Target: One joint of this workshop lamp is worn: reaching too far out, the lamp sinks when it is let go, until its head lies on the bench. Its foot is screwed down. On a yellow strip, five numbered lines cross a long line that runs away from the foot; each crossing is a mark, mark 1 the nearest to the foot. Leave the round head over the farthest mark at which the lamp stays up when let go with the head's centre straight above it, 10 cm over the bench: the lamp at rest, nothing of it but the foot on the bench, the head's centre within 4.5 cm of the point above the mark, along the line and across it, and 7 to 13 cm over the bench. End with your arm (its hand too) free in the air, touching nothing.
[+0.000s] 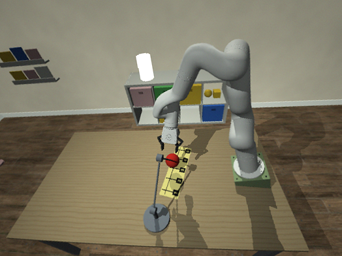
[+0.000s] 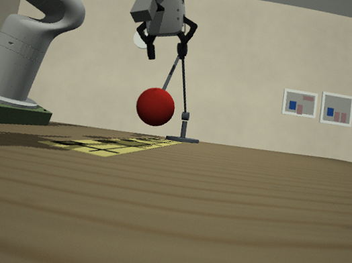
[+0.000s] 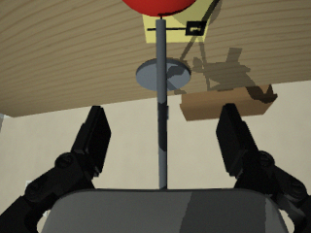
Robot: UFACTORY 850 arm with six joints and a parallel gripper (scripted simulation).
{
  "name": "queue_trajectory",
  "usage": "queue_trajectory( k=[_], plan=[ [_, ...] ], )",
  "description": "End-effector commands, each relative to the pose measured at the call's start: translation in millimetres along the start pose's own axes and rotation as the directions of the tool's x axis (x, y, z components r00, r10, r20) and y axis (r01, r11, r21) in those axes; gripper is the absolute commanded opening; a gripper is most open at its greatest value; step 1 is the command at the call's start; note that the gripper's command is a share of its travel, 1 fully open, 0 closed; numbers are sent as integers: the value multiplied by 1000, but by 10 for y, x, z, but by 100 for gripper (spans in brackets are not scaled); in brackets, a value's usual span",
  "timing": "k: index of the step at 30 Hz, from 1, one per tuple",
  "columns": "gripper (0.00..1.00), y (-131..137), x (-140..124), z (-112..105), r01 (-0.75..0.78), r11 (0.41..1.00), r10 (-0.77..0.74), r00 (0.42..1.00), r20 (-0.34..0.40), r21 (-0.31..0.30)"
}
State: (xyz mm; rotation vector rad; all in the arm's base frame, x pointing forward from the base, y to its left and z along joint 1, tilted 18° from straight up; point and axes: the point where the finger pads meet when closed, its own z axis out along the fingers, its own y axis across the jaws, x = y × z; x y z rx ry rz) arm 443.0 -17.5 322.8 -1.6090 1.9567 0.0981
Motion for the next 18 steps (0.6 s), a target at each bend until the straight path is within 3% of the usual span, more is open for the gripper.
queue_trajectory(
  k=[1,18],
  plan=[
    [100,-6,-3,106,0,1000,0,1000,-5,0],
    [100,5,1,448,-2,1000,2,1000,-19,-3]
  ],
)
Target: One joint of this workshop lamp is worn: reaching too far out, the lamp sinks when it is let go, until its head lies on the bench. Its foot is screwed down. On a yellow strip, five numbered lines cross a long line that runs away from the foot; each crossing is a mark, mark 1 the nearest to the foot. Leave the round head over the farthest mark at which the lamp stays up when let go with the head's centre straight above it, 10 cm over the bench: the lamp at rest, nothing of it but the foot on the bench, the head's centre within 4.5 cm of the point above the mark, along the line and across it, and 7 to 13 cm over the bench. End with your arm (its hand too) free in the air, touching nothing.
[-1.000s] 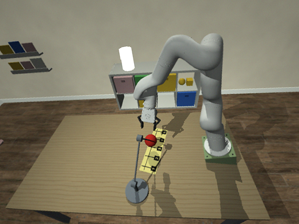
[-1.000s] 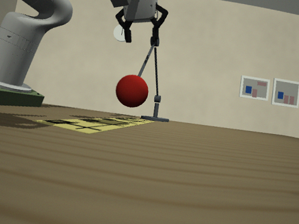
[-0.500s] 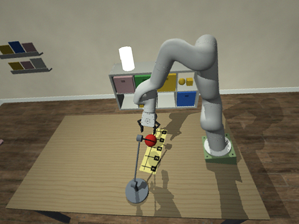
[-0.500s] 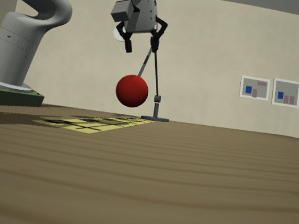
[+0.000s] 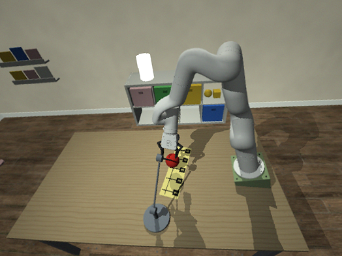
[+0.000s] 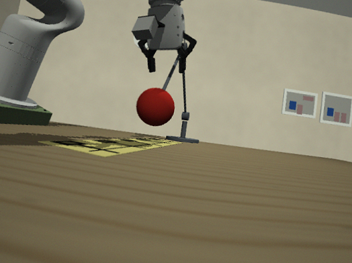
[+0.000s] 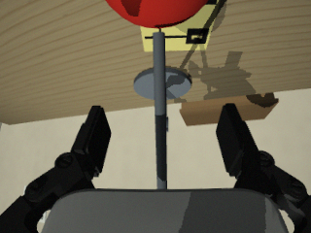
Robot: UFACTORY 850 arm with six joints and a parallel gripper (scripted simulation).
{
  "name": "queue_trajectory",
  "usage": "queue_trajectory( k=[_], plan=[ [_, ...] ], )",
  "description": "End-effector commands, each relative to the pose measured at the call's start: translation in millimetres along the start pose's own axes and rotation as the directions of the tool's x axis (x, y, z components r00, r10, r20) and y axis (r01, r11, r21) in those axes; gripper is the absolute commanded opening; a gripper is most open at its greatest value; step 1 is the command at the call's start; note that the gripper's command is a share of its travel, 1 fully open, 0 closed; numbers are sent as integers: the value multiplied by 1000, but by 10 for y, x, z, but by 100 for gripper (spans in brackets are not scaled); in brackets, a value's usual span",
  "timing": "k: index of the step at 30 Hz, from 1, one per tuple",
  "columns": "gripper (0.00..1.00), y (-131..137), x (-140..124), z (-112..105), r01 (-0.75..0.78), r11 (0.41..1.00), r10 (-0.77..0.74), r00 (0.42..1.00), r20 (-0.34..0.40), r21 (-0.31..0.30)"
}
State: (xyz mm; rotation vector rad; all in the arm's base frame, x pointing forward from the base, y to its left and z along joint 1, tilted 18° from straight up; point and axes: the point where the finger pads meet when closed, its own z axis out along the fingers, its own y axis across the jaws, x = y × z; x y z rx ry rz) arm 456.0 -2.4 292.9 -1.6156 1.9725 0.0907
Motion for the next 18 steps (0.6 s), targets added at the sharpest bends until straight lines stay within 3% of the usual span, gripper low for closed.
queue_trajectory(
  k=[1,18],
  plan=[
    [100,-8,-3,111,1,1000,-1,1000,-3,1],
    [100,-15,-15,302,1,1000,-1,1000,-4,2]
  ],
)
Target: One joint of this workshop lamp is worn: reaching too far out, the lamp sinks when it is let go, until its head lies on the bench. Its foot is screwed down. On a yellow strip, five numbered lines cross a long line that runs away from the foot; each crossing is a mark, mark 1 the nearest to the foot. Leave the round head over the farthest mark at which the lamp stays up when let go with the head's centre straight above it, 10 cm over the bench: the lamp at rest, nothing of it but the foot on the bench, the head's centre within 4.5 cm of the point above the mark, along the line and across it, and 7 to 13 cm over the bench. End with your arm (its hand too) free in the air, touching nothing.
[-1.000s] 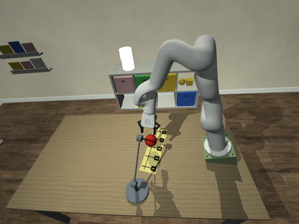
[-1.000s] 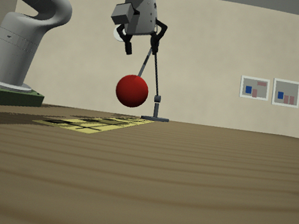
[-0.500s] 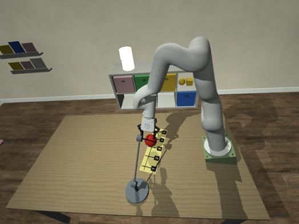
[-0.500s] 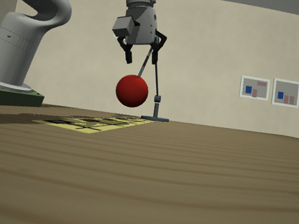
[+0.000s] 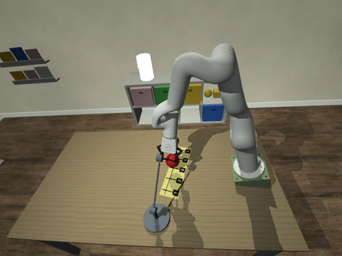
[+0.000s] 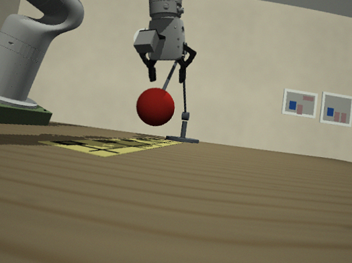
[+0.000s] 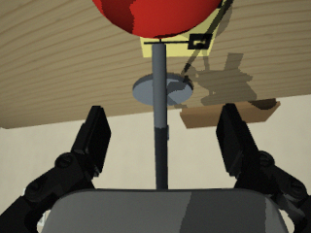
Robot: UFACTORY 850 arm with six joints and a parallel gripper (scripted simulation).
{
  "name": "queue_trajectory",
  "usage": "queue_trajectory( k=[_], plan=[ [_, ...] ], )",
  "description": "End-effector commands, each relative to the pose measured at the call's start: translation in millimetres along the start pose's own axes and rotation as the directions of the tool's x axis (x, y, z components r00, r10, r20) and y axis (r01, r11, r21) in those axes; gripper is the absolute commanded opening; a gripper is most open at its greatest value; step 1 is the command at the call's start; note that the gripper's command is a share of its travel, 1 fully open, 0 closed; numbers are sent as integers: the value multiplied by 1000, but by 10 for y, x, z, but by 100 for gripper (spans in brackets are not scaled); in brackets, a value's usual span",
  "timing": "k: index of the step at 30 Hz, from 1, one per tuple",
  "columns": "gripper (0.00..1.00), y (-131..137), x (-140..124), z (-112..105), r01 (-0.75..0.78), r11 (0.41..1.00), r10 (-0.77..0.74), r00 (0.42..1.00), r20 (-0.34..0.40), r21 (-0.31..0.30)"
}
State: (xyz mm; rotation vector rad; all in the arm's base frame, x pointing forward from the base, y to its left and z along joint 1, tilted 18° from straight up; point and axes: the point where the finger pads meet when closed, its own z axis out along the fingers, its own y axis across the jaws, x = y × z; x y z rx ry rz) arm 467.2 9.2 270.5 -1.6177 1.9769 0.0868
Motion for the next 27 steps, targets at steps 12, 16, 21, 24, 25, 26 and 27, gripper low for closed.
queue_trajectory(
  k=[12,16,21,24,25,26,27],
  plan=[
    [0,-16,-13,58,1,1000,-1,1000,2,3],
    [0,-15,-13,54,1,1000,-1,1000,2,3],
    [0,-14,-12,49,1,1000,-1,1000,2,3],
    [0,-14,-12,48,1,1000,-1,1000,2,2],
    [0,-14,-12,48,1,1000,-1,1000,2,2],
    [0,-14,-12,48,1,1000,-1,1000,2,2],
    [0,-14,-12,48,1,1000,-1,1000,2,2]
  ],
)
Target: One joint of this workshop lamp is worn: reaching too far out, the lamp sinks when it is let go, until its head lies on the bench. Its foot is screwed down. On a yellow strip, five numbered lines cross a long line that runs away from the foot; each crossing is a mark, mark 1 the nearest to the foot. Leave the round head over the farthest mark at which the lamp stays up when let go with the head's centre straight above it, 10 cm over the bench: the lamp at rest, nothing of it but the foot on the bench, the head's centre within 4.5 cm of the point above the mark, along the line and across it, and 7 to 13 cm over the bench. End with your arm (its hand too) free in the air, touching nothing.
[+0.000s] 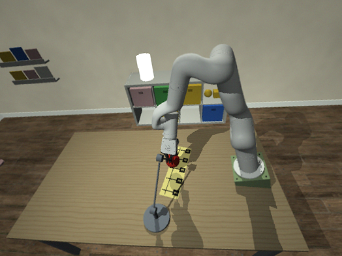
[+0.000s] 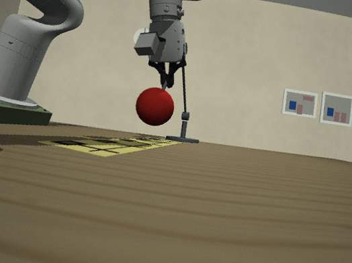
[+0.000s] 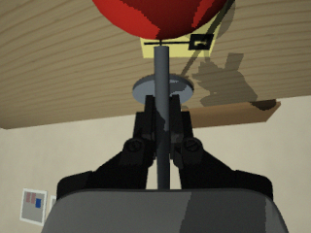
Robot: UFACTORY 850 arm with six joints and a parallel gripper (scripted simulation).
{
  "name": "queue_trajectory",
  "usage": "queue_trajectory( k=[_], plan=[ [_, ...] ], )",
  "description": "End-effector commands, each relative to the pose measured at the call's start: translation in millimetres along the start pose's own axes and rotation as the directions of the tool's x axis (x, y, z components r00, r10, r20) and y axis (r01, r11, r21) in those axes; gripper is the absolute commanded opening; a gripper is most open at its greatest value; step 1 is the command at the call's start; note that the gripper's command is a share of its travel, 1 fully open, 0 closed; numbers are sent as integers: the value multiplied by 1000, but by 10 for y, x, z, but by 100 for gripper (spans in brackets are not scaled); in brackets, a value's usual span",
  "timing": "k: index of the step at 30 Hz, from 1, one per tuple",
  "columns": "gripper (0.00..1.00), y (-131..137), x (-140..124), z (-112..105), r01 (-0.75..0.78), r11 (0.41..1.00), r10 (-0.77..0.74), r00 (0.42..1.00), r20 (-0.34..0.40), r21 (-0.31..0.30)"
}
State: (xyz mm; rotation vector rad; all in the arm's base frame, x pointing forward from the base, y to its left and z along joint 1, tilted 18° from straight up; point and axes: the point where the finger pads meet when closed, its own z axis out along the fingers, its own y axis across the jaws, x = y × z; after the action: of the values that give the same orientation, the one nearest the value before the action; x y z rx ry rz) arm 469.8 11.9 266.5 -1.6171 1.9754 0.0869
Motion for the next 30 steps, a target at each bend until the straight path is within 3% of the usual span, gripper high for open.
queue_trajectory(
  k=[1,14,30],
  plan=[
    [0,-9,-4,-6,1,1000,-1,1000,0,2],
    [0,-8,-4,-3,1,1000,-1,1000,0,1],
    [0,-10,364,-97,1,1000,-1,1000,1,3]
  ],
)
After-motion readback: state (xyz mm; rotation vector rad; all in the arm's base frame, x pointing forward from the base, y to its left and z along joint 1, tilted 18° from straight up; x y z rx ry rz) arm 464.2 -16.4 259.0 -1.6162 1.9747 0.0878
